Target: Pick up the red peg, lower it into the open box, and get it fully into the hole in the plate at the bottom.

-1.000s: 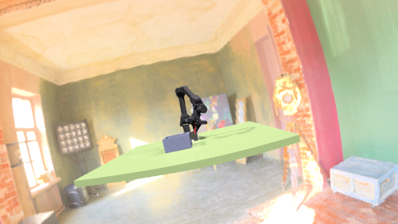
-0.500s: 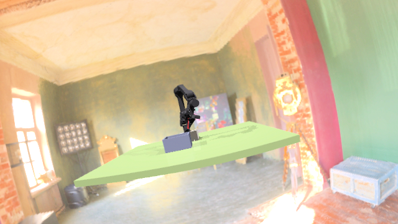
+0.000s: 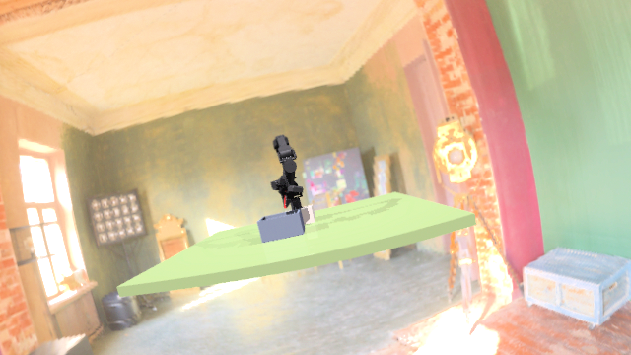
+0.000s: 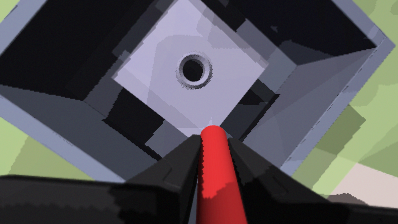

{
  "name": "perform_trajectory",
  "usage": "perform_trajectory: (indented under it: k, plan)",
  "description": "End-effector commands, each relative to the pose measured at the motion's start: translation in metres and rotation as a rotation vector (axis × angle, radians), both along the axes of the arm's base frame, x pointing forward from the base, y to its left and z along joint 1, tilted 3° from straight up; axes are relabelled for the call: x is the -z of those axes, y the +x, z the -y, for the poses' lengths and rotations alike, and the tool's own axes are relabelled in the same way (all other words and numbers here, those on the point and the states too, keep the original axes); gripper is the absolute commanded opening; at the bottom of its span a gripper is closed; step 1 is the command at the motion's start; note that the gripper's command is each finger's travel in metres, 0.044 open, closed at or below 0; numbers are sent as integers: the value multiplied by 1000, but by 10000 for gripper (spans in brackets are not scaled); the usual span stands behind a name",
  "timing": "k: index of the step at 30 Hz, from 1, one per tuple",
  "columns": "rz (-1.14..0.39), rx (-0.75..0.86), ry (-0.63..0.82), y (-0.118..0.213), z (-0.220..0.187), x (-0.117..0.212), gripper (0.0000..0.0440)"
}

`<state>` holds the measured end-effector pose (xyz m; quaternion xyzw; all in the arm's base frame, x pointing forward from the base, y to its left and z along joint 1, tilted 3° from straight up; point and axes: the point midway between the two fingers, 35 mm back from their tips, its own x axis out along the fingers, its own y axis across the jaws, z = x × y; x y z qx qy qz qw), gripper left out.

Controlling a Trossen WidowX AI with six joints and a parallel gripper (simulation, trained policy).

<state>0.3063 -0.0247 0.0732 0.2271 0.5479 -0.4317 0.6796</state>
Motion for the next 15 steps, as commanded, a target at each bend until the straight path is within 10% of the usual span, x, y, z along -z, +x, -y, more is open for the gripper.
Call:
perform_trajectory:
  k: [1,15]
  plan:
    - [6,-5,16,11,13,5,0]
    - [-26,-99,108,27,40,43,23]
